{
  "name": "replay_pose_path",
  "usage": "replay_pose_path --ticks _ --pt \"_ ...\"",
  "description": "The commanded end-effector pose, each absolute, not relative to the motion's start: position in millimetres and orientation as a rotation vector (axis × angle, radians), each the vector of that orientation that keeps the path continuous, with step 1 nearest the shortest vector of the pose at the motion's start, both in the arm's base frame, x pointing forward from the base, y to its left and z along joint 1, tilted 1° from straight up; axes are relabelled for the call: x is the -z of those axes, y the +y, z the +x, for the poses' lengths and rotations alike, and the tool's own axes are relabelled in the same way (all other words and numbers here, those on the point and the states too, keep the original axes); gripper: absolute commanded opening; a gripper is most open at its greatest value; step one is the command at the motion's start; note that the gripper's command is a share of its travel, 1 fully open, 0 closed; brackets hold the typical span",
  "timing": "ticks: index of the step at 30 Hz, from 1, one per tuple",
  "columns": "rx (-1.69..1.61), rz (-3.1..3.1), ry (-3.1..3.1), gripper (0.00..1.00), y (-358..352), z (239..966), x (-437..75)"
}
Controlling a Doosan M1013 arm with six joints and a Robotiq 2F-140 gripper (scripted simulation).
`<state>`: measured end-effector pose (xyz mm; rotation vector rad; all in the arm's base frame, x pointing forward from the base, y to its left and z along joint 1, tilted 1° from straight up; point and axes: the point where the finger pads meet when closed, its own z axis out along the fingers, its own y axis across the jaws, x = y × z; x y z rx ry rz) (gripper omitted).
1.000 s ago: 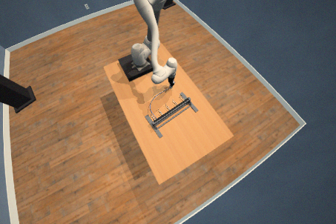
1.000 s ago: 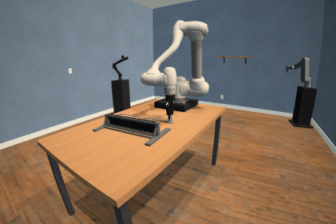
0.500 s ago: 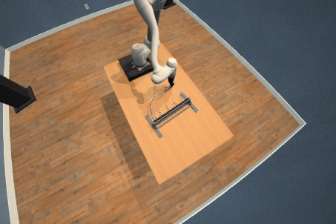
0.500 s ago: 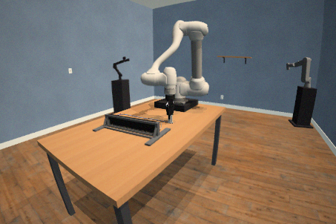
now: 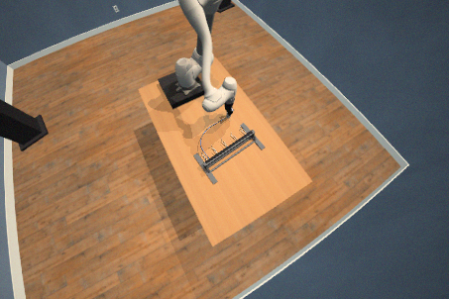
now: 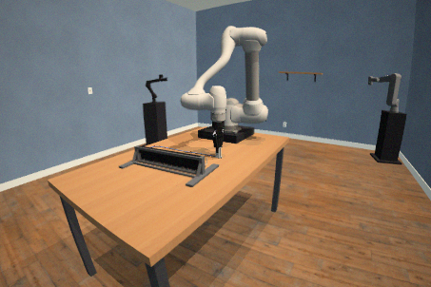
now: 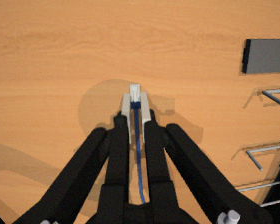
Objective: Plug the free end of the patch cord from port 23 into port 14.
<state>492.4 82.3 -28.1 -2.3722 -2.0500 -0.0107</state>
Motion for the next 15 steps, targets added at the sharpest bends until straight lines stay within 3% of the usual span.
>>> replay_pose_path --ticks 1,15 --pt "0.011 -2.372 -2.050 0.00 82.2 492.4 27.5" --pt "0.011 -2.372 -2.050 0.00 82.2 492.4 17.6"
